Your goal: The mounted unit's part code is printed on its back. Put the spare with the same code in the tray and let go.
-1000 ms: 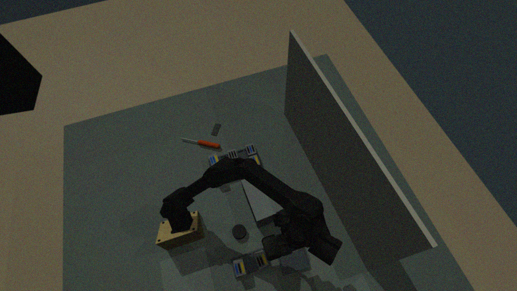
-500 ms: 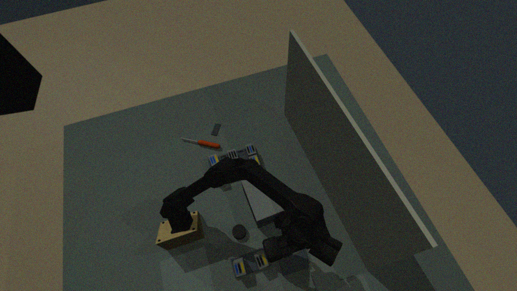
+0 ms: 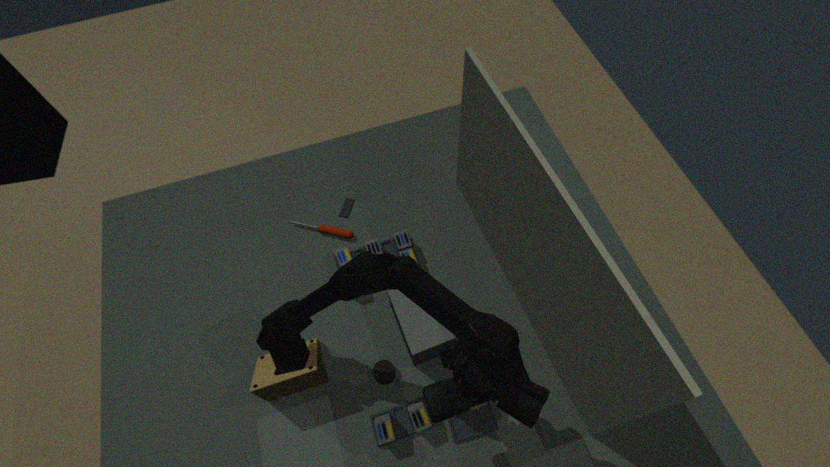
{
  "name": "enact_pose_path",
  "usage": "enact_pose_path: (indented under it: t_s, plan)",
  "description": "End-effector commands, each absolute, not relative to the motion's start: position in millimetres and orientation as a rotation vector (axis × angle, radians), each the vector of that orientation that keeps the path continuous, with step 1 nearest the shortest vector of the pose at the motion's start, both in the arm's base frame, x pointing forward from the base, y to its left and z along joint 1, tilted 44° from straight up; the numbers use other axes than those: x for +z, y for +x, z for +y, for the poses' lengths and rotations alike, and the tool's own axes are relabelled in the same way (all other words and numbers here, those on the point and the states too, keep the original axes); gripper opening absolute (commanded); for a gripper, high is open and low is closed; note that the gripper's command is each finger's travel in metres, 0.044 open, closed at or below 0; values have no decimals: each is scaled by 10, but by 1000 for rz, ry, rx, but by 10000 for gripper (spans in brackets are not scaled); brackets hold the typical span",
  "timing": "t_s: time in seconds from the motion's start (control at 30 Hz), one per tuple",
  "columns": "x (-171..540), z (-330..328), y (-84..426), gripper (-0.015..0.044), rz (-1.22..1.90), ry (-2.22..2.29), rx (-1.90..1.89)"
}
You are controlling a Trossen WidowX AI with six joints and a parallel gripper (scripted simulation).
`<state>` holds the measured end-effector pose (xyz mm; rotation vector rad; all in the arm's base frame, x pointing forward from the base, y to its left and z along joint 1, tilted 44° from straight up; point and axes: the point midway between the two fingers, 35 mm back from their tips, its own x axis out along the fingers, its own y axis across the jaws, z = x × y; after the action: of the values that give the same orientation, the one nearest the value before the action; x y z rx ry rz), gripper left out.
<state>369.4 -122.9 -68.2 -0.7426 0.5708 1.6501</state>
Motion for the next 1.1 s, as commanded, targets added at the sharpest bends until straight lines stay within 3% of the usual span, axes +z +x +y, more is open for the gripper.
enact_pose_path:
  t_s: [0.0,1.07]
  plan:
    - [-712,-1192,3696,0,569,-736,1648]
    - [-908,-1020,3685,0,569,-737,1648]
